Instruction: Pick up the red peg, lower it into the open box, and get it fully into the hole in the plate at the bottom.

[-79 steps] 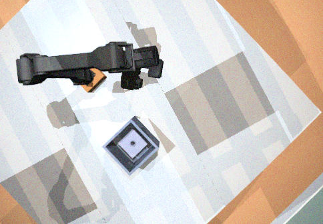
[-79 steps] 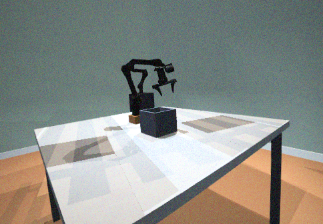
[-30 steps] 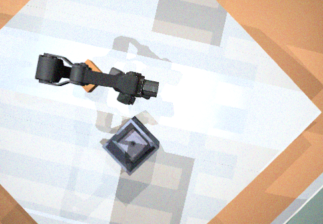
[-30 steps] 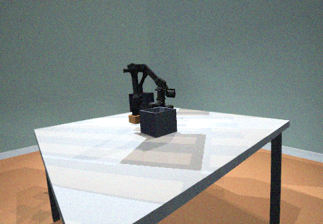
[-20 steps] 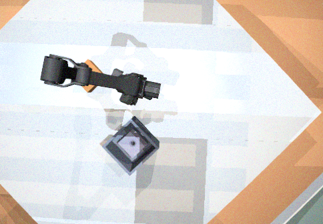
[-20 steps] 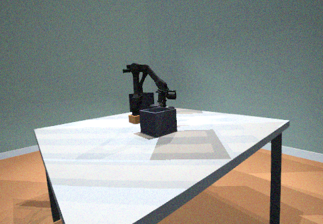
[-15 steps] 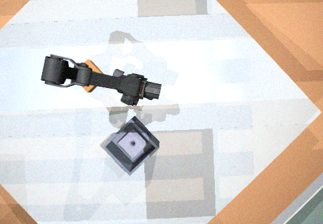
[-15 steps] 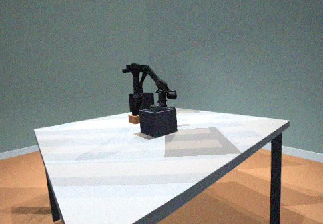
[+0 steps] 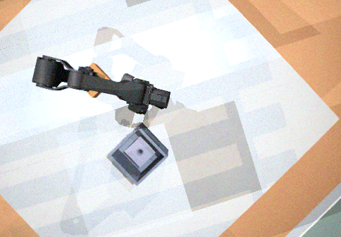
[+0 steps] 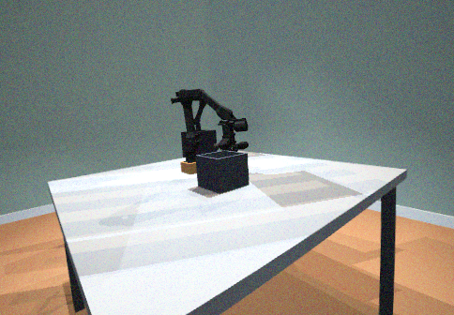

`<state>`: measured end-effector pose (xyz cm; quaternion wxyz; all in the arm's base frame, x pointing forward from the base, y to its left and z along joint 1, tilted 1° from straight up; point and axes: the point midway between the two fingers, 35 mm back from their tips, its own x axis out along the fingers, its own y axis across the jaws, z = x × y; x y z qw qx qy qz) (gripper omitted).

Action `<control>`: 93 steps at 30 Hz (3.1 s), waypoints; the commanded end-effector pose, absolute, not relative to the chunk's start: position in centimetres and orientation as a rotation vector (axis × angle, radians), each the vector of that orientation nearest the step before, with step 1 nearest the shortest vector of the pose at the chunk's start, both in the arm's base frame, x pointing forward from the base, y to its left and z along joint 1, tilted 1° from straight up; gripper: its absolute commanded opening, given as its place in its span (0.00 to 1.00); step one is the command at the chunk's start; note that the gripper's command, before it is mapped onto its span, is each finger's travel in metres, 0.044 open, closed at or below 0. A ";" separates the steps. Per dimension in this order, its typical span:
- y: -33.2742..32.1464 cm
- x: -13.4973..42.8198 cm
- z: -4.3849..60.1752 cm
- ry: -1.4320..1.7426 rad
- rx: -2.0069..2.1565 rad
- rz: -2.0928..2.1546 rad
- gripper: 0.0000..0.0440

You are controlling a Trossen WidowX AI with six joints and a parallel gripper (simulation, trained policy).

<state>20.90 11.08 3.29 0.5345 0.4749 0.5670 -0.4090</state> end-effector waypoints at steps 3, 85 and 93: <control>11.2 22.0 5.8 1.318 1.193 -0.917 0.00; -7.6 30.0 12.3 1.141 1.132 -0.992 0.00; -8.2 30.8 10.6 1.155 1.127 -0.981 0.00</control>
